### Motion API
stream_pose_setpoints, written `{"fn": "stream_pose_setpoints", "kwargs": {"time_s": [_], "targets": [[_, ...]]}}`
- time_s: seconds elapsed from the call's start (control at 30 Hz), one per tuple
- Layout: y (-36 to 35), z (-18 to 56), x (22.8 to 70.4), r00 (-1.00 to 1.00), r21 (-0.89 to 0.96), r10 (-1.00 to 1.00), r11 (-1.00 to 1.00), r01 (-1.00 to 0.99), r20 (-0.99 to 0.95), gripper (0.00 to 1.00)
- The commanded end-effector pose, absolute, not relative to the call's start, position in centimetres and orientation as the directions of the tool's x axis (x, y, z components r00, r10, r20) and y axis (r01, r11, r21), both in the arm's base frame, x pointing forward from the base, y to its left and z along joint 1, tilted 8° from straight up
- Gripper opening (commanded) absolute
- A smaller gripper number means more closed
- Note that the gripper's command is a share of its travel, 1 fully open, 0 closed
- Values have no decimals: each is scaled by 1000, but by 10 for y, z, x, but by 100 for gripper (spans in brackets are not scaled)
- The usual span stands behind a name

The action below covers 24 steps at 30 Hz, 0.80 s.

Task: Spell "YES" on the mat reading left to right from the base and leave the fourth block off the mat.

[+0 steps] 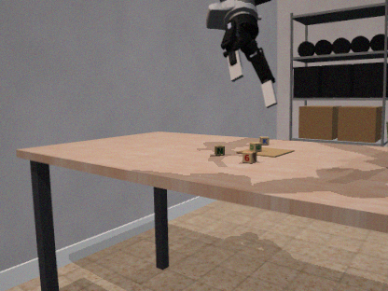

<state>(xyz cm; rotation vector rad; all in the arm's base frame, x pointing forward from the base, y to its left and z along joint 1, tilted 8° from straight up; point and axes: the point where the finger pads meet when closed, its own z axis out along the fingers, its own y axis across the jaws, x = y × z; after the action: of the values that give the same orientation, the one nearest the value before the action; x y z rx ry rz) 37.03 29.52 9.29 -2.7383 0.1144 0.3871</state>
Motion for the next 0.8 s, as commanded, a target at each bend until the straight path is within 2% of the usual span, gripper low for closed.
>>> {"fn": "stream_pose_setpoints", "kwargs": {"time_s": [0.0,0.6,0.77], "targets": [[295,93,370,959,-350,-28,-928,-130,-282,100],[295,93,371,959,-350,-28,-928,-130,-282,100],[293,107,386,959,-346,-45,-927,-144,-280,100]]}}
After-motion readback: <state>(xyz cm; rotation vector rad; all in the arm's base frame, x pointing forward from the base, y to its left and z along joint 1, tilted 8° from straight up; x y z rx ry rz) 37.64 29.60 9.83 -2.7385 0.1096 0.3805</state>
